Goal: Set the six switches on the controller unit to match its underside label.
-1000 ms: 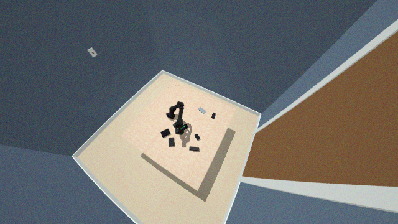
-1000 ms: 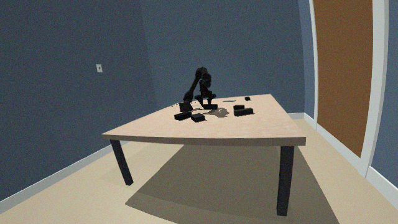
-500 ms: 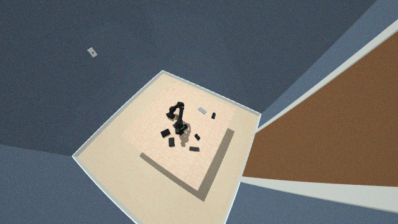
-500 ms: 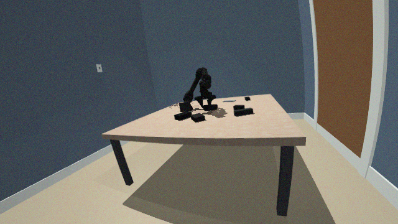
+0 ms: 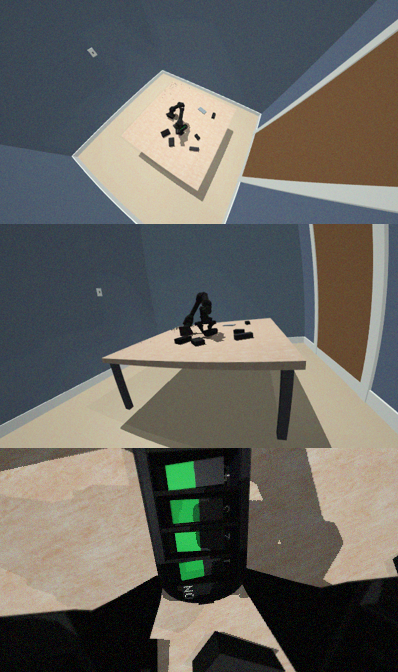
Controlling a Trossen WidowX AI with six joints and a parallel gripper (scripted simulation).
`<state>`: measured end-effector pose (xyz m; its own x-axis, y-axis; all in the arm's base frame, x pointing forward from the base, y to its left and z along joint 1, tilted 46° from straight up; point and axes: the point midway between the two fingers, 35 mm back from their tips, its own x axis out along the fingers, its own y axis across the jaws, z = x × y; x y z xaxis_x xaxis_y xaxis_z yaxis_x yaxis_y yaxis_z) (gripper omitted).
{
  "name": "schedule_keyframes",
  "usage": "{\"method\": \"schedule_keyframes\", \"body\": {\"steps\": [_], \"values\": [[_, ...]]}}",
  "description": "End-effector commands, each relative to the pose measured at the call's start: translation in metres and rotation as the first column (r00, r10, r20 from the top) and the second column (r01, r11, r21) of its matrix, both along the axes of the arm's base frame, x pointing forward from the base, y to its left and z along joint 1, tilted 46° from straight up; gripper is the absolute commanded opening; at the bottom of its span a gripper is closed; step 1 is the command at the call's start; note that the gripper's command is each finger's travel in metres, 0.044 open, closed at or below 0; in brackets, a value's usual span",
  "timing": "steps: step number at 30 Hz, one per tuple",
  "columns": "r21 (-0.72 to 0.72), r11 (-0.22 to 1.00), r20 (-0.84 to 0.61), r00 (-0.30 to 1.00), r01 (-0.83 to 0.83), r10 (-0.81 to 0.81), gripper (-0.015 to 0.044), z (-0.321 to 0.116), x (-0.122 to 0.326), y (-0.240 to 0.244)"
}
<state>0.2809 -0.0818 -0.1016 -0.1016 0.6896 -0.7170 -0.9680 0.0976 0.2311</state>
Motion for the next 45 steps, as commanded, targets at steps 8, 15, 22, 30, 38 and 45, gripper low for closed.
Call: {"method": "schedule_keyframes", "body": {"steps": [8, 15, 22, 30, 38, 45], "values": [[0.012, 1.0, -0.005, 1.0, 0.004, -0.004, 0.0338, -0.002, -0.001, 0.006], [0.003, 1.0, -0.002, 1.0, -0.001, 0.001, 0.044, -0.002, -0.001, 0.004], [0.003, 1.0, -0.002, 1.0, -0.001, 0.001, 0.044, -0.002, -0.001, 0.004], [0.006, 1.0, -0.003, 1.0, -0.001, 0.001, 0.044, 0.066, 0.018, 0.018], [0.006, 1.0, -0.003, 1.0, -0.001, 0.001, 0.044, 0.066, 0.018, 0.018], [0.006, 1.0, -0.003, 1.0, -0.001, 0.001, 0.044, 0.066, 0.018, 0.018]]}}
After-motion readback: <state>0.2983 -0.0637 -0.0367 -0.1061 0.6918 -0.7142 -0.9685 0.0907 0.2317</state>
